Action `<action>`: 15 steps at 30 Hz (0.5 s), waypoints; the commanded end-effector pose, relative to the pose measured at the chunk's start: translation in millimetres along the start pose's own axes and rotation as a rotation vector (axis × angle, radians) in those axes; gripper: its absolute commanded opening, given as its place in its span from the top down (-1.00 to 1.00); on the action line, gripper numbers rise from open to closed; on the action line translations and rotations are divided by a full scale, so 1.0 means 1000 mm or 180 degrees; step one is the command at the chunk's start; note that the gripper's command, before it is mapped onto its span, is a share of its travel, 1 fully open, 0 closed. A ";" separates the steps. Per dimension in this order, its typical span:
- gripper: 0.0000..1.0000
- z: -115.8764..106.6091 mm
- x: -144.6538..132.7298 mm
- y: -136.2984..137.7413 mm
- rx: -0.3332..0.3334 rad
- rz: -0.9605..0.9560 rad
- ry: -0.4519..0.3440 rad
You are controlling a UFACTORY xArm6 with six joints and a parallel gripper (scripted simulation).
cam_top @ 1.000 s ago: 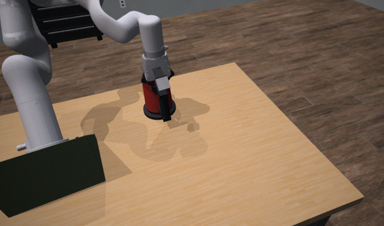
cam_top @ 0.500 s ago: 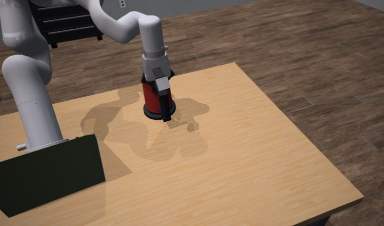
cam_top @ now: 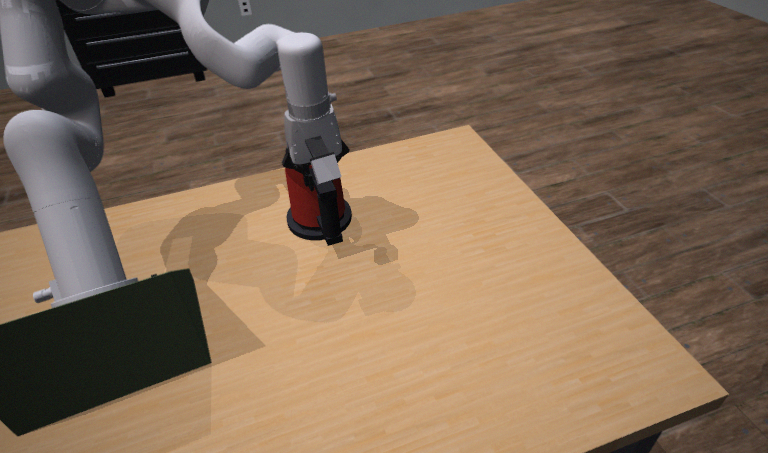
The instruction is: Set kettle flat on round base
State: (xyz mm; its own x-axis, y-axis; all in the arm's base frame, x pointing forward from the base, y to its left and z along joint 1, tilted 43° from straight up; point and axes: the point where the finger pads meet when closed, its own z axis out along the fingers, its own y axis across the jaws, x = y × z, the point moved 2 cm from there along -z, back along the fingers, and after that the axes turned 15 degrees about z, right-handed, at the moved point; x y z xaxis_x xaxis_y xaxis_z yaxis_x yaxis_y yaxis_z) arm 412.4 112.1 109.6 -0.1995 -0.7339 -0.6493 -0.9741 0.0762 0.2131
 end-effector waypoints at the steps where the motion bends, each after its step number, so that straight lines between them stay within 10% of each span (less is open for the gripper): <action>1: 1.00 -0.001 0.000 -0.001 0.0012 -0.0004 -0.0001; 5: 1.00 -0.001 0.000 -0.001 0.0012 -0.0004 -0.0001; 6: -0.63 -0.001 0.000 -0.001 0.0012 -0.0004 -0.0001; 15: -0.63 -0.001 0.000 -0.001 0.0012 -0.0004 -0.0001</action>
State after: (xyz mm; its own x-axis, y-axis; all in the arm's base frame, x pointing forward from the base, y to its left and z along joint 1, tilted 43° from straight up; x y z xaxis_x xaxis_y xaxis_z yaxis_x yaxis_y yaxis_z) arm 412.7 112.0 109.9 -0.1992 -0.7339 -0.6494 -0.9742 0.0767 0.2121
